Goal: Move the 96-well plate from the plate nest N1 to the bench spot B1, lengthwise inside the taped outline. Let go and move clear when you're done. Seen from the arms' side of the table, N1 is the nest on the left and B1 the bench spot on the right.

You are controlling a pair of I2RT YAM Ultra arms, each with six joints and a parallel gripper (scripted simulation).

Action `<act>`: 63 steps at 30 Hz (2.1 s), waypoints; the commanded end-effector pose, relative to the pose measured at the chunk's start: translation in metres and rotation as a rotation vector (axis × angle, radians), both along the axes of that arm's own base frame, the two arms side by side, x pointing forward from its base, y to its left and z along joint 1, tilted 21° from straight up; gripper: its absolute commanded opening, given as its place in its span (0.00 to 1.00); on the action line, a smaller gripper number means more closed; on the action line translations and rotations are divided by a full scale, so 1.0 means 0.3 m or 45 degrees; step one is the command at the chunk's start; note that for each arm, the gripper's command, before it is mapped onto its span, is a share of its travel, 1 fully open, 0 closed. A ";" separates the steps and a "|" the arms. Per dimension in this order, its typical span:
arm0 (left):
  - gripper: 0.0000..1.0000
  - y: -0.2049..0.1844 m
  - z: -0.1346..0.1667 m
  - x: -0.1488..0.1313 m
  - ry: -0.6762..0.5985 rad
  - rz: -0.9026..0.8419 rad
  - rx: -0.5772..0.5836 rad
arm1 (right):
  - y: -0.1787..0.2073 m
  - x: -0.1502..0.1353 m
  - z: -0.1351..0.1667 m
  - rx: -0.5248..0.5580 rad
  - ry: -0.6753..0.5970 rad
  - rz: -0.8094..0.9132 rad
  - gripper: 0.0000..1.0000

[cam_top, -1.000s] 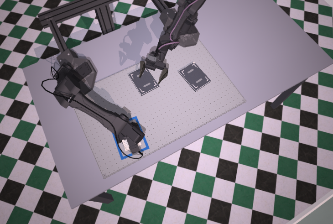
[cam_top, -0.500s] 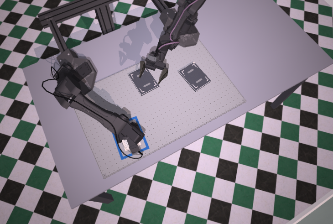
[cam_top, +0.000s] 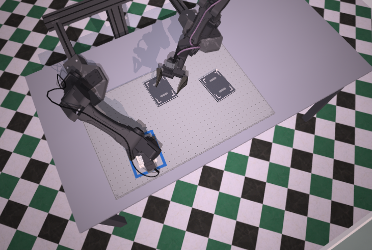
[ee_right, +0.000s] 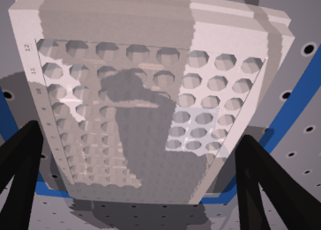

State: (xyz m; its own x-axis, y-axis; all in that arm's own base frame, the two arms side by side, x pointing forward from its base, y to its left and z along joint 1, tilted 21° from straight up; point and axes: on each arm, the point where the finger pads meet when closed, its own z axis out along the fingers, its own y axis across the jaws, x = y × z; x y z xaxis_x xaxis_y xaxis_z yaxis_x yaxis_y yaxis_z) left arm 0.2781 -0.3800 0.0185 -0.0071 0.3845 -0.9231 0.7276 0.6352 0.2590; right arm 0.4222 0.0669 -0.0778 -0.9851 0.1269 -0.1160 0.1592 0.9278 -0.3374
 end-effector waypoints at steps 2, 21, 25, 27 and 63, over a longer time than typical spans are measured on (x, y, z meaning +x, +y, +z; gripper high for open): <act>1.00 -0.018 0.028 -0.009 -0.014 -0.020 -0.024 | 0.018 0.047 0.063 0.009 -0.073 0.023 1.00; 1.00 -0.018 0.028 -0.009 -0.014 -0.020 -0.024 | 0.064 0.046 0.160 0.011 -0.100 0.016 1.00; 1.00 -0.018 0.028 -0.009 -0.014 -0.020 -0.024 | 0.092 0.037 0.232 0.011 -0.100 0.016 1.00; 1.00 -0.018 0.028 -0.009 -0.014 -0.020 -0.024 | 0.104 0.032 0.265 0.011 -0.100 0.016 1.00; 1.00 -0.018 0.028 -0.009 -0.014 -0.020 -0.024 | 0.192 0.025 0.429 0.065 -0.649 0.426 1.00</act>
